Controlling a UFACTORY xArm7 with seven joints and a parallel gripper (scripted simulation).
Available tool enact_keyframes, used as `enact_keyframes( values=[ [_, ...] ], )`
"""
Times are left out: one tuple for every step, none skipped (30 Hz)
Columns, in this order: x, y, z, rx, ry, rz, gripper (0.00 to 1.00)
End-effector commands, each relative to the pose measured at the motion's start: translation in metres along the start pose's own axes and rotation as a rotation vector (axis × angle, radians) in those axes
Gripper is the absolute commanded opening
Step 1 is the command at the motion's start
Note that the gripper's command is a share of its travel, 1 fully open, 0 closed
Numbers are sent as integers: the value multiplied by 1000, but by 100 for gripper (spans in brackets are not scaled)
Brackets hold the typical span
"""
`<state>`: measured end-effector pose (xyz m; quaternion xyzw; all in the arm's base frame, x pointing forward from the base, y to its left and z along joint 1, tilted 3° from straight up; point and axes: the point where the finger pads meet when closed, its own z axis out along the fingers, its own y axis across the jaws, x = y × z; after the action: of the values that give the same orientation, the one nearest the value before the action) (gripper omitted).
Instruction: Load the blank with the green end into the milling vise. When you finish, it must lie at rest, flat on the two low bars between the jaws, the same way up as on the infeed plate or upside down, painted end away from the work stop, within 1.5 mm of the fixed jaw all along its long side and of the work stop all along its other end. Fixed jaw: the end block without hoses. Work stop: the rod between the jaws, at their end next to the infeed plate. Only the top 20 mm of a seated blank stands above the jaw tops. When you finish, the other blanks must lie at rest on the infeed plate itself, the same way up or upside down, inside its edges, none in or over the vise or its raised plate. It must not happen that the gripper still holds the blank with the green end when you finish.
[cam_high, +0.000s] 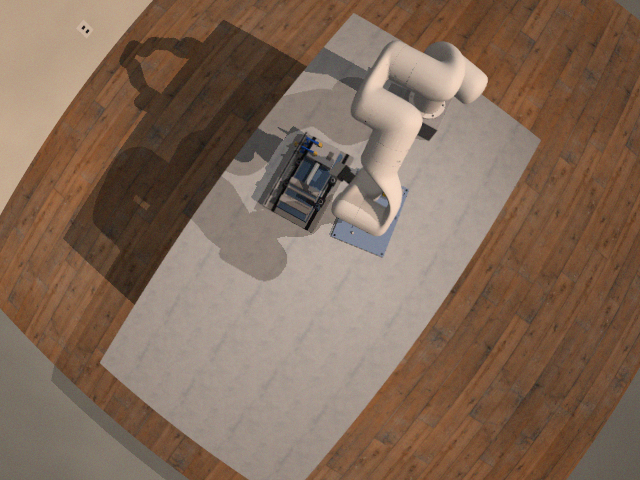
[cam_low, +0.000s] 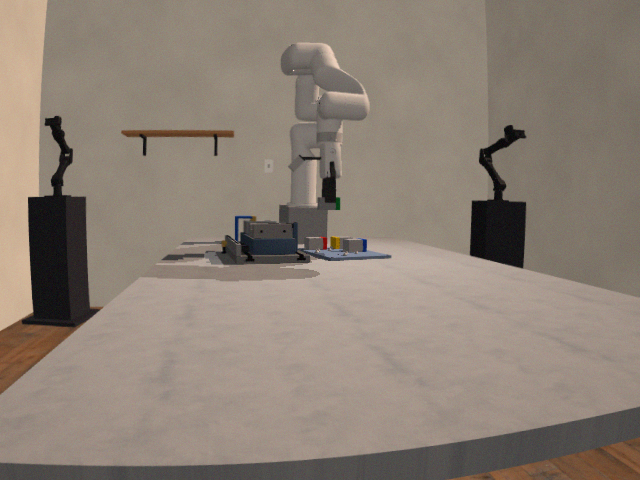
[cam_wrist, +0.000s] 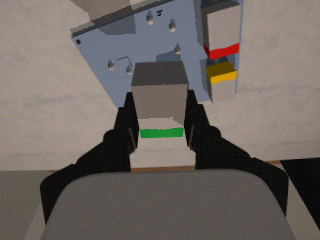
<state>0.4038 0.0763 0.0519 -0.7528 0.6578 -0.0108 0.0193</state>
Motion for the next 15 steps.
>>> enact_keyframes(
  values=[
    [0,-1,-1,4,1,86,0],
    [0,-1,-1,4,1,109,0],
    [0,-1,-1,4,1,132,0],
    [0,-1,-1,4,1,155,0],
    [0,-1,-1,4,1,178,0],
    [0,-1,-1,4,1,201,0],
    [0,-1,-1,4,1,201,0],
    [0,-1,-1,4,1,201,0],
    [0,-1,-1,4,1,201,0],
    [0,-1,-1,4,1,201,0],
    [0,-1,-1,4,1,201,0],
    [0,-1,-1,4,1,201,0],
    [0,-1,-1,4,1,201,0],
    [0,-1,-2,4,-1,216,0],
    [0,-1,-2,4,-1,239,0]
  ],
)
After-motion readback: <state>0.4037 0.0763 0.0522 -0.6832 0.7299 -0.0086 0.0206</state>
